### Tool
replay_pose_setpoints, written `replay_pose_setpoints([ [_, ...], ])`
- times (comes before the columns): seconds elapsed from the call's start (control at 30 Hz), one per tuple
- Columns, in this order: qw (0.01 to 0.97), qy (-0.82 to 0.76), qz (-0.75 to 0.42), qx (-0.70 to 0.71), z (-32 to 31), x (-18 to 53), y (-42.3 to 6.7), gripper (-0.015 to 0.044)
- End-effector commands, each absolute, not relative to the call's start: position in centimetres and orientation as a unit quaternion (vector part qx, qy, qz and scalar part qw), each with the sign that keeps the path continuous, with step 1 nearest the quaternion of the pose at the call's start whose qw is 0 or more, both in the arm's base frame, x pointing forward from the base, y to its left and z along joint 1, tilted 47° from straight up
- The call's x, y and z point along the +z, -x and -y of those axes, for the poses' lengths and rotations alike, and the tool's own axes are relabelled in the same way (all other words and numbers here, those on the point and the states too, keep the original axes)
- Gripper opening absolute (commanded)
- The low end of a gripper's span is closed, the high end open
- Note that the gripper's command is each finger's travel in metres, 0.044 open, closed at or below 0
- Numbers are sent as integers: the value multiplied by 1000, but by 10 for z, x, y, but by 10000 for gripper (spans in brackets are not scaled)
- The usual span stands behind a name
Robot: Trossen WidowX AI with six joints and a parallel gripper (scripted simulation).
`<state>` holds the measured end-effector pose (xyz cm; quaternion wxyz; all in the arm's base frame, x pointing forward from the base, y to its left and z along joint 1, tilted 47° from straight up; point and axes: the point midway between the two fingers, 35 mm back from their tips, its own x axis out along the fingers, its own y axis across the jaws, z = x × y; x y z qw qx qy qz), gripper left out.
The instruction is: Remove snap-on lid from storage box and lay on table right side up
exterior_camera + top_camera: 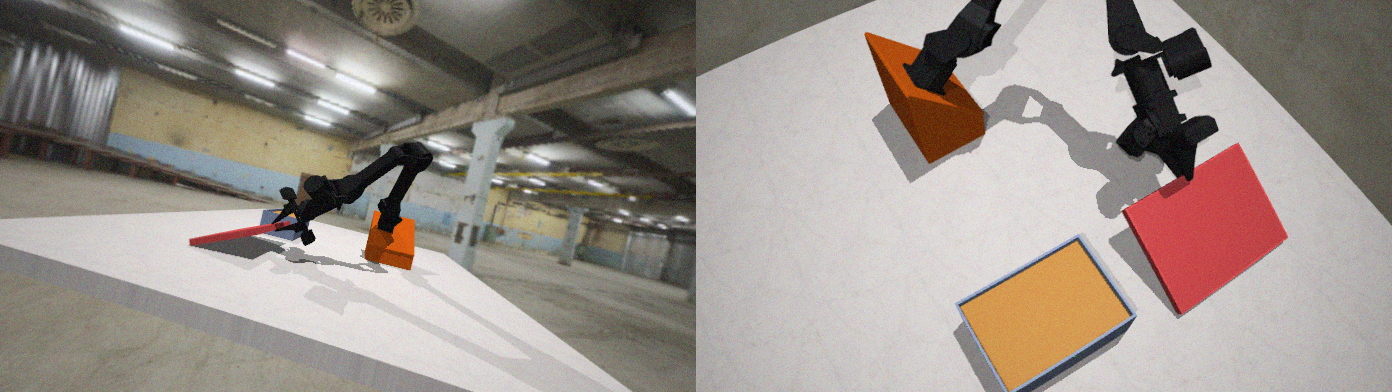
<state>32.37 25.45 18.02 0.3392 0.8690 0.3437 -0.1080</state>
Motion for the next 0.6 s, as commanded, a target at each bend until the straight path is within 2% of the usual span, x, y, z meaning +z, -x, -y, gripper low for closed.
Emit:
replay_pose_setpoints([
  [0.0, 340, -865, -351, -117, -259, 170, -322, 0],
  [0.4, 339, -865, -351, -117, -266, 163, -321, 0],
  [0.57, 339, -865, -351, -117, -263, 174, -323, 131],
])
